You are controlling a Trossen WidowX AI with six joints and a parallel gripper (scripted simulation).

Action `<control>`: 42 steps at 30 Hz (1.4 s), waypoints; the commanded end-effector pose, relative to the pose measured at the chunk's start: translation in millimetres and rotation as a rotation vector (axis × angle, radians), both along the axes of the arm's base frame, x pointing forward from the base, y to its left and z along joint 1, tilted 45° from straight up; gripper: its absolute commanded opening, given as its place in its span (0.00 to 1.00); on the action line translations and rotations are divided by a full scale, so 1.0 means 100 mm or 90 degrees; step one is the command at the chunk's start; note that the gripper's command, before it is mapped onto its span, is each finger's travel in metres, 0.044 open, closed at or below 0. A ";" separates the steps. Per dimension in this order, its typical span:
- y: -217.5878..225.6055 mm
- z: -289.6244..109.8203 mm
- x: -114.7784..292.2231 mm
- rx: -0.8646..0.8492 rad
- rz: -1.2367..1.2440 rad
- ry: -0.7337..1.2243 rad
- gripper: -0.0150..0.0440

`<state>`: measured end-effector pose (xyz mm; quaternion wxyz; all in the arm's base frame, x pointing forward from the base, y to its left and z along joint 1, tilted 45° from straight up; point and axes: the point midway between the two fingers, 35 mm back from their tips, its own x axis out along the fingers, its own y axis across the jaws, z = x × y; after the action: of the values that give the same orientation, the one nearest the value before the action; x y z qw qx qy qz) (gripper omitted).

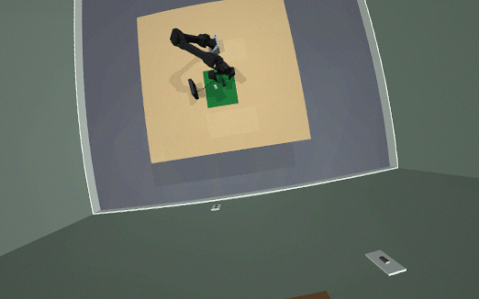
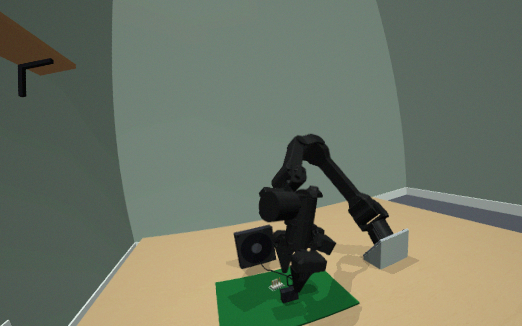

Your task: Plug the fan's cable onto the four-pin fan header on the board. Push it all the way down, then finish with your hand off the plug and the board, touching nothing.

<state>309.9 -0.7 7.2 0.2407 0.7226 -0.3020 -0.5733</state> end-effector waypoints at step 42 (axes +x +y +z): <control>-0.22 -0.21 -0.05 -0.003 -0.002 0.003 0.59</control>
<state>305.4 -23.0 -14.2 0.2420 0.7205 -0.3036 -0.5746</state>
